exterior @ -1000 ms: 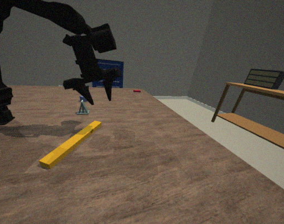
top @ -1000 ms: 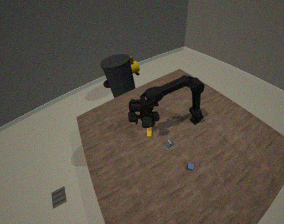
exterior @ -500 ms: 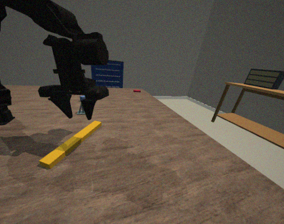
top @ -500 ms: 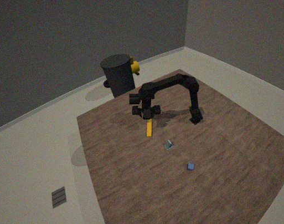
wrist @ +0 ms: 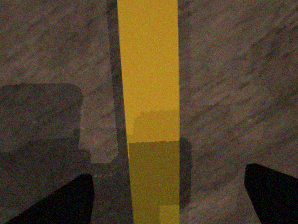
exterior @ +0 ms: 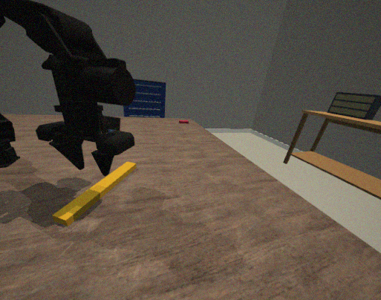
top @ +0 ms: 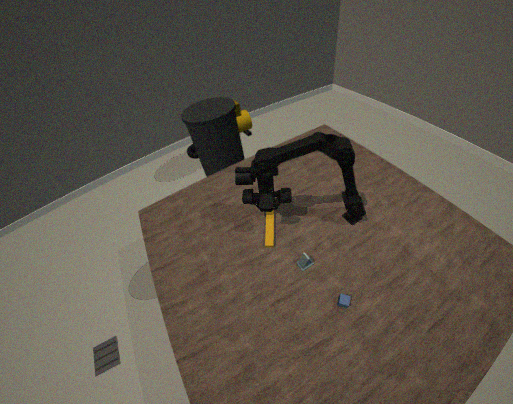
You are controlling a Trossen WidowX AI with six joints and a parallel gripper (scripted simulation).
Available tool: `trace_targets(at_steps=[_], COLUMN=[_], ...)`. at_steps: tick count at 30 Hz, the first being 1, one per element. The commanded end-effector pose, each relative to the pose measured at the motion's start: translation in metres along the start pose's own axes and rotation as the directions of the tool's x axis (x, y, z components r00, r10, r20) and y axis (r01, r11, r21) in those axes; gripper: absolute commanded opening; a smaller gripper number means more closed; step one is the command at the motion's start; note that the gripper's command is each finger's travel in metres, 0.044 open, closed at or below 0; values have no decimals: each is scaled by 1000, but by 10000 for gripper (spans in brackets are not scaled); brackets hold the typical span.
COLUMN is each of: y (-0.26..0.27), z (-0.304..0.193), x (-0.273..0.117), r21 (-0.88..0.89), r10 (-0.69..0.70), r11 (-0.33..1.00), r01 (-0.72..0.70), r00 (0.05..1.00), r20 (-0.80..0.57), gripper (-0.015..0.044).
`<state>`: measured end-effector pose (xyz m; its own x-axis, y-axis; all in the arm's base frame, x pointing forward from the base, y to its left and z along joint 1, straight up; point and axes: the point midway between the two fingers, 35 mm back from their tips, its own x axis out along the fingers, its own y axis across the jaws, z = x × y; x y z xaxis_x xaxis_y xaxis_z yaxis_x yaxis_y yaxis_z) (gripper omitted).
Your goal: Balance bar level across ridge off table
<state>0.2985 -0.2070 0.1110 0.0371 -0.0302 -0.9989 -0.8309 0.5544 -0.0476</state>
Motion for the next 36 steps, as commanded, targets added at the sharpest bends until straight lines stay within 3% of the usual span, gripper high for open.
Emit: trace_targets(at_steps=[1, 36], y=[3, 4], z=[0, 0], x=[25, 61], r21=[0, 0], r10=[17, 18], r11=[1000, 1000], r01=[-17, -18], r00=[1000, 1000], r20=[4, 4], gripper=[315, 315])
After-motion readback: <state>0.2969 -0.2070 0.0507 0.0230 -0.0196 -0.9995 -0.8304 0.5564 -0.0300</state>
